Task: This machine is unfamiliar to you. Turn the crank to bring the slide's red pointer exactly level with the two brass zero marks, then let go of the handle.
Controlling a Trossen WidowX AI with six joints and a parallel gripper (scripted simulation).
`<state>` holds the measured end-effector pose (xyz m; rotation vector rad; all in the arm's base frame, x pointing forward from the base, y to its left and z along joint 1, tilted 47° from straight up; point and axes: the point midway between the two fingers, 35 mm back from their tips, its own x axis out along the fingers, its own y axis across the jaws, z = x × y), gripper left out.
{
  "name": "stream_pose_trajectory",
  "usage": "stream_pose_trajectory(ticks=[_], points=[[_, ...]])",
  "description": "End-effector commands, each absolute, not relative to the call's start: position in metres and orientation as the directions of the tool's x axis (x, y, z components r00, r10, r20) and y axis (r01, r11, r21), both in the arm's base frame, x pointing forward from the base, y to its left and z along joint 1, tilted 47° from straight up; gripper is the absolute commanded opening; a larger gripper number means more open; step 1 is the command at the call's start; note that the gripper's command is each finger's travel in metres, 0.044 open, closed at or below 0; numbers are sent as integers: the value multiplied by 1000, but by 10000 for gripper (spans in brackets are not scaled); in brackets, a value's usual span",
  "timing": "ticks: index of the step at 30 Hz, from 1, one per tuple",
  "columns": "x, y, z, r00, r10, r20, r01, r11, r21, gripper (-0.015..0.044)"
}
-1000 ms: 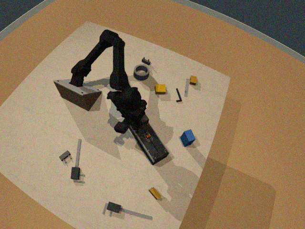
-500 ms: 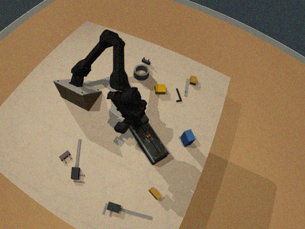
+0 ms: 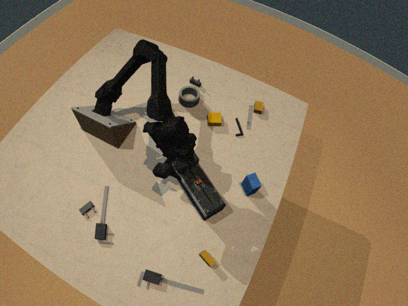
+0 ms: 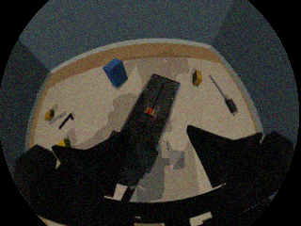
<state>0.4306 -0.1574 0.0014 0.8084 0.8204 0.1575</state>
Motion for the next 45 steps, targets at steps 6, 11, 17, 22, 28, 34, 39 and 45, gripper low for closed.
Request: stream_pose_trajectory(ticks=[6,11,17,22,28,34,39,45], points=[[431,-158,1,689,419,-591,172,698,695,282],[431,-158,1,689,419,-591,172,698,695,151],[431,-158,1,689,419,-591,172,698,695,0],[431,-158,1,689,419,-591,172,698,695,0],[431,-157,1,689,420,-591,172,697,696,0],[431,-157,1,689,420,-591,172,697,696,0],[431,-157,1,689,420,-591,172,697,696,53],[431,-157,1,689,420,-591,172,697,696,210]])
